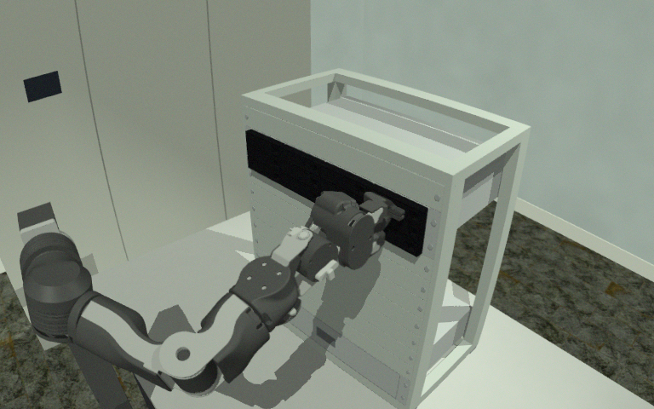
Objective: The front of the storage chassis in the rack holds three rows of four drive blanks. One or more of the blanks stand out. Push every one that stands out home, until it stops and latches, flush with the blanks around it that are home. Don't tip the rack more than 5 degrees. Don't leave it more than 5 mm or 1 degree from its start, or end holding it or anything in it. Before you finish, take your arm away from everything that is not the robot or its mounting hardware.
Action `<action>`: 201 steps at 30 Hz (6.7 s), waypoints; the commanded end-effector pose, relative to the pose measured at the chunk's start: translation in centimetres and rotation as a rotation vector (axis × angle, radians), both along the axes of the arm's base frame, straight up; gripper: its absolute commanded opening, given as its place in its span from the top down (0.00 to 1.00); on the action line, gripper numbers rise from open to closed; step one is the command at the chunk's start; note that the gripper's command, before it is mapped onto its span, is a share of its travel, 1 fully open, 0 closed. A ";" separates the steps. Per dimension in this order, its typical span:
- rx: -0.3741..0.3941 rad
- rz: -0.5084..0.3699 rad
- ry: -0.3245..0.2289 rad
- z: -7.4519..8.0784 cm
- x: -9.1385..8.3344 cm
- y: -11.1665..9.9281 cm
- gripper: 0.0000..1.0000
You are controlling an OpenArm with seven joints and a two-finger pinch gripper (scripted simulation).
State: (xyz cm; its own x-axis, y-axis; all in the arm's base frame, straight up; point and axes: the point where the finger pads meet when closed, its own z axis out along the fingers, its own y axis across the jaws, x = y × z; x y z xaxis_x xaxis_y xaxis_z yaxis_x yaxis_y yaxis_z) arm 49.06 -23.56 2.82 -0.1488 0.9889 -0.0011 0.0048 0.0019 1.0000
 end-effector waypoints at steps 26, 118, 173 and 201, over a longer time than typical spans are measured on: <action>-0.003 0.001 0.002 0.1 0.5 0.1 1.00; -0.005 0.001 -0.011 0.4 -11.4 -1.6 1.00; -0.003 0.004 -0.012 0.3 -19.9 -3.0 1.00; -0.003 0.004 -0.012 0.3 -19.9 -3.0 1.00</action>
State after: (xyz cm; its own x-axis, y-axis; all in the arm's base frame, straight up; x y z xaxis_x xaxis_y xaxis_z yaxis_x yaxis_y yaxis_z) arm 29.17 -26.59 3.07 -0.1507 0.9885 -0.0080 -0.0036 0.0076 1.0000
